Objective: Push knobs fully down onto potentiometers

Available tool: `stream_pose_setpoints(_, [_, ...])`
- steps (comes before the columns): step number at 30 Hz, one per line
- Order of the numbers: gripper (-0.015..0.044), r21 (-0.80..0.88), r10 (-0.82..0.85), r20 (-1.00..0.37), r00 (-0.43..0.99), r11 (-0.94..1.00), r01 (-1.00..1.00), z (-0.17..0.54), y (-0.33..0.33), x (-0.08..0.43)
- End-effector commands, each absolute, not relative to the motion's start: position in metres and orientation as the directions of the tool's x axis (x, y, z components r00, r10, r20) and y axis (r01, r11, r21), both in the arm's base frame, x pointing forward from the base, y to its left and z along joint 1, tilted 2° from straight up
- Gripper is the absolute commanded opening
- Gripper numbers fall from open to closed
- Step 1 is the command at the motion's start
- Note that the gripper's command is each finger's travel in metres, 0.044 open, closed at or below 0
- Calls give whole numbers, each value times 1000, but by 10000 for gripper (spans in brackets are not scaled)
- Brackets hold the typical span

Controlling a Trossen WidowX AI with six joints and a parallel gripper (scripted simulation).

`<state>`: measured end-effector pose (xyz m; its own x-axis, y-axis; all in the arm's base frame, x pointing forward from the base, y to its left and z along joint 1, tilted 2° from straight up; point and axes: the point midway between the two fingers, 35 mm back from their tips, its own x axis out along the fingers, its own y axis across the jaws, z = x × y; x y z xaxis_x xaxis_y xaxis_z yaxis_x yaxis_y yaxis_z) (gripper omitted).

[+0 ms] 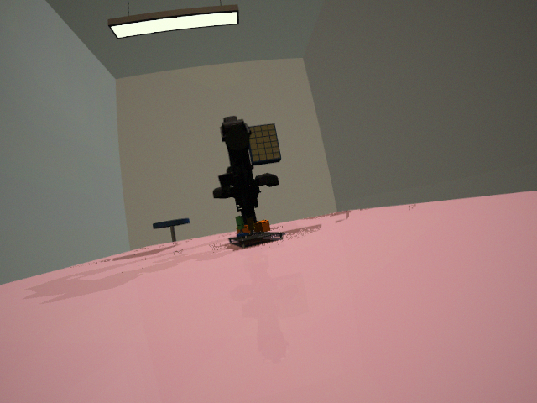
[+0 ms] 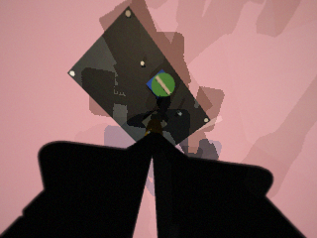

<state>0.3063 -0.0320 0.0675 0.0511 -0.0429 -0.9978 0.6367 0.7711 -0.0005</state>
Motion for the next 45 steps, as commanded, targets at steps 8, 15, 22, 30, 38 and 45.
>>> stream_pose_setpoints(8, [0,-4,-41,-998,43,774,633,59,-32,308])
stream_pose_setpoints(15, [0,-4,-41,-998,43,774,633,59,-32,308])
stream_pose_setpoints(22, [0,-4,-41,-998,43,774,633,67,-32,308])
stream_pose_setpoints(30, [0,-4,-40,-998,43,774,633,80,-31,307])
stream_pose_setpoints(38, [52,-11,-41,-999,33,773,635,81,-31,306])
stream_pose_setpoints(45, [184,-9,-43,-998,38,771,637,82,-32,307])
